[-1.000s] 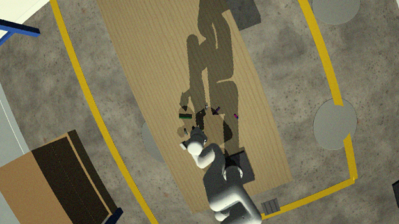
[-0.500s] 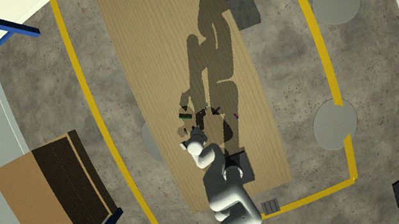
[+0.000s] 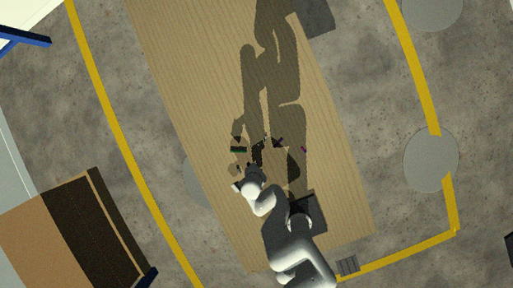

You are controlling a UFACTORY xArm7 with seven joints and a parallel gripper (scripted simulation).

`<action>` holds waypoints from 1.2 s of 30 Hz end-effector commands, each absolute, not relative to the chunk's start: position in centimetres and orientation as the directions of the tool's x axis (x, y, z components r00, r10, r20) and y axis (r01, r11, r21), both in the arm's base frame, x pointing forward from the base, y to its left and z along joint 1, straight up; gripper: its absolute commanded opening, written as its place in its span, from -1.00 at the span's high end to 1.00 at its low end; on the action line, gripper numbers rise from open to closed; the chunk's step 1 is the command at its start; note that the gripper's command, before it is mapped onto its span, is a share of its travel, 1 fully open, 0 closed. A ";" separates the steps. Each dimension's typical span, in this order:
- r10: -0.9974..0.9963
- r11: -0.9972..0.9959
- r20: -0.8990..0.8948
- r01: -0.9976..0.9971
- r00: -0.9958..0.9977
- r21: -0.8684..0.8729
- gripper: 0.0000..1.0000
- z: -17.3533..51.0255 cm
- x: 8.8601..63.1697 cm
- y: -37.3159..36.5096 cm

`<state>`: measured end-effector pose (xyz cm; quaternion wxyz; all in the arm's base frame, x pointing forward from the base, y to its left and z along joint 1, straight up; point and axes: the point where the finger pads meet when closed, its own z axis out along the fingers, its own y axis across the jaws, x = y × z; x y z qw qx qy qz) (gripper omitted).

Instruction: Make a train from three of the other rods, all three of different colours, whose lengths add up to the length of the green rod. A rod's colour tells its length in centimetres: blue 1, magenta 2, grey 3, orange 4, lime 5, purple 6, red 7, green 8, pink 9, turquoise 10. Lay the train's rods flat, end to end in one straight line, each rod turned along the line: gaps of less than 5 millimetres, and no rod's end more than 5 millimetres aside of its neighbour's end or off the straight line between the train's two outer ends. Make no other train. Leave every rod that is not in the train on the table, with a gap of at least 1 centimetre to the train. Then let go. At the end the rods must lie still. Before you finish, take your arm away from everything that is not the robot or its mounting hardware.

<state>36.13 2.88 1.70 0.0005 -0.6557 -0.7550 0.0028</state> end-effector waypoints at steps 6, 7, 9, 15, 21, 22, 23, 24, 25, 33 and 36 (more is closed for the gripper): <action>0.990 0.140 -0.004 0.990 -0.140 -0.002 0.51 1.7 36.3 2.9; 0.990 0.140 -0.004 0.990 -0.140 -0.002 0.51 1.7 36.3 2.9; 0.990 0.140 -0.004 0.990 -0.140 -0.002 0.51 1.6 36.3 2.9; 0.990 0.140 -0.004 0.990 -0.140 -0.002 0.51 1.2 36.3 2.9; 0.990 0.140 -0.004 0.990 -0.140 -0.002 0.51 0.7 36.3 2.9; 0.990 0.140 -0.004 0.990 -0.140 -0.002 0.51 0.6 36.3 2.9; 0.990 0.140 -0.004 0.990 -0.140 -0.002 0.51 0.6 36.3 2.9; 0.990 0.140 -0.004 0.990 -0.140 -0.002 0.51 0.6 36.3 2.9; 0.990 0.140 -0.004 0.990 -0.140 -0.002 0.51 0.6 36.3 2.9; 0.990 0.140 -0.004 0.990 -0.140 -0.002 0.51 0.4 36.3 2.9; 0.990 0.140 -0.004 0.990 -0.140 -0.002 0.51 0.4 36.3 2.9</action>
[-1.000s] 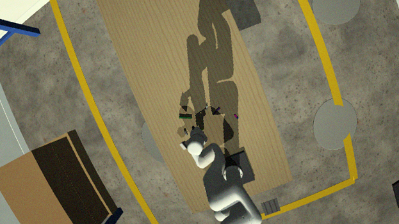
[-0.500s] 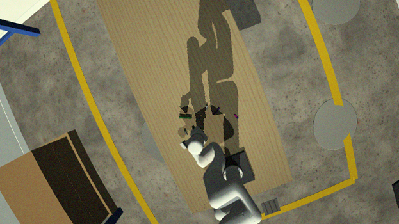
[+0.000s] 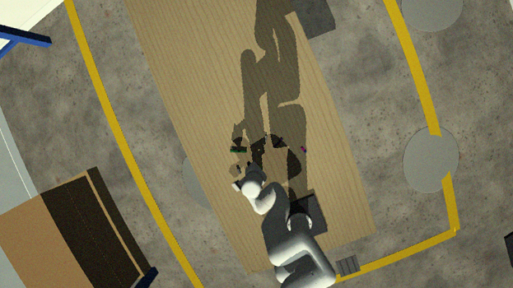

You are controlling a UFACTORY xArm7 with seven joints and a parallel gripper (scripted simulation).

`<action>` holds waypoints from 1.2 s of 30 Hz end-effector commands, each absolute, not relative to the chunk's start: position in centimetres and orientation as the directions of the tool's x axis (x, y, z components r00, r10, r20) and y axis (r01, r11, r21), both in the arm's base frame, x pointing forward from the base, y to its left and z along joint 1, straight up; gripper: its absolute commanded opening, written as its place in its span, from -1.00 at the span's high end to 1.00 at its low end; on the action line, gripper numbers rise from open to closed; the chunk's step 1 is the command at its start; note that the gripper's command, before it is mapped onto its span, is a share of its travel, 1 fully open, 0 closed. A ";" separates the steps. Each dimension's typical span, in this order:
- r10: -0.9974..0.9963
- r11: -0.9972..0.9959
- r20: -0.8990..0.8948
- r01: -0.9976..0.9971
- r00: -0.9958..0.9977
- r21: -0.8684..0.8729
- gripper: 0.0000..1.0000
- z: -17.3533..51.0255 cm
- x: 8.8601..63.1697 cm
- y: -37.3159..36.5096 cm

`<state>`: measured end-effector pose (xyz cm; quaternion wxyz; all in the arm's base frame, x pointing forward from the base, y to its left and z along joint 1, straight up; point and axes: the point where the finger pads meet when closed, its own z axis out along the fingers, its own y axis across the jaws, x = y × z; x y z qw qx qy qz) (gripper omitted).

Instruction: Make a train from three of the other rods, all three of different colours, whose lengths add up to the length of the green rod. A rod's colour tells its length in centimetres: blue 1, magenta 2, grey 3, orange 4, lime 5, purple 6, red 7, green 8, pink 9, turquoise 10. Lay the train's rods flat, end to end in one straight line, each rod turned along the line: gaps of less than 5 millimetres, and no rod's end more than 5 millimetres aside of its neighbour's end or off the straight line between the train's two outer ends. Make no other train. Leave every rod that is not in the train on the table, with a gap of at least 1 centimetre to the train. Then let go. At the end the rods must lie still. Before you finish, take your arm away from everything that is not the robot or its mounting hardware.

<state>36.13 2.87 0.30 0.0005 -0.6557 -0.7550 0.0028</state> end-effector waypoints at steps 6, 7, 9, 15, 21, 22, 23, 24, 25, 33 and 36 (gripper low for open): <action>0.990 0.140 -0.004 0.990 -0.140 -0.002 0.51 0.4 36.3 2.9; 0.990 0.140 -0.004 0.990 -0.140 -0.002 0.51 0.4 36.3 2.9; 0.990 0.140 -0.004 0.990 -0.140 -0.002 0.51 0.4 36.3 2.9; 0.990 0.140 -0.004 0.990 -0.140 -0.002 0.51 0.4 36.3 2.9; 0.990 0.140 -0.004 0.990 -0.140 -0.002 0.51 0.4 36.3 2.9; 0.990 0.140 -0.004 0.990 -0.140 -0.002 0.51 0.4 36.3 2.9; 0.990 0.140 -0.004 0.990 -0.140 -0.002 0.51 0.4 36.3 2.9; 0.990 0.140 -0.004 0.990 -0.140 -0.002 0.51 0.4 36.3 2.9; 0.990 0.140 -0.004 0.990 -0.140 -0.002 0.51 0.4 36.3 2.9; 0.990 0.140 -0.004 0.990 -0.140 -0.002 0.92 0.4 36.3 2.9; 0.990 0.140 -0.004 0.990 -0.140 -0.002 0.92 0.4 36.3 2.9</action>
